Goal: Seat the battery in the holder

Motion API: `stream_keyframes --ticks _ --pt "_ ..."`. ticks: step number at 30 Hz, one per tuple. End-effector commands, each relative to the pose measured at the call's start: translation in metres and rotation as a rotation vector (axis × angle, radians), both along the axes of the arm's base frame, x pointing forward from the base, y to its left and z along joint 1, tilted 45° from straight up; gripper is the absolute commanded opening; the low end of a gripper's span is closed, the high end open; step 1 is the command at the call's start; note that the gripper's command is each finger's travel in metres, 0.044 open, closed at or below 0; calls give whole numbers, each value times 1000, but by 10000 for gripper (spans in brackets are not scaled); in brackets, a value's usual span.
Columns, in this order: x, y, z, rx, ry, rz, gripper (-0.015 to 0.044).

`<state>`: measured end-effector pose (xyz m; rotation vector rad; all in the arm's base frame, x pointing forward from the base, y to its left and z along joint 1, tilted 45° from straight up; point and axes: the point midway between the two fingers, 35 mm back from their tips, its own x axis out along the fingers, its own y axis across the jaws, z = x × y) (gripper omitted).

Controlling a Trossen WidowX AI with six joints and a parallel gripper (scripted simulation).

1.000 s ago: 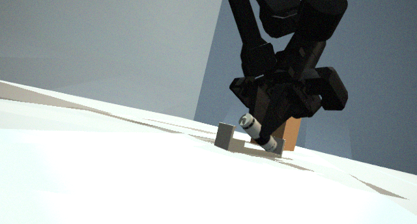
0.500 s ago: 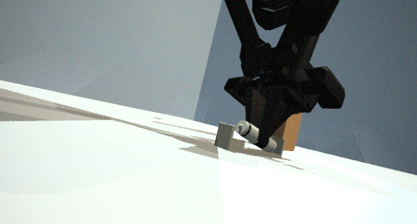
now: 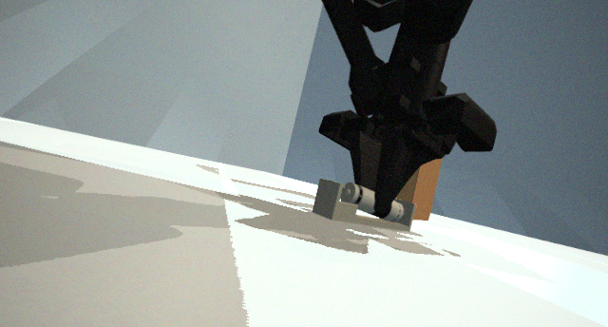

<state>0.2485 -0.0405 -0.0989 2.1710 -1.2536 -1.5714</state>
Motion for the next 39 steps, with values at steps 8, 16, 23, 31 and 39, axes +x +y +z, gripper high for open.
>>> stream_keyframes --ticks 8,16,23,31,39 --pt "-3 -5 0 69 70 -86 64" --pt "-2 -7 2 115 114 -132 64" --pt "-1 -8 2 135 130 -148 64" --pt "6 -12 4 136 128 -147 64" --pt "13 -15 7 137 121 -143 64"
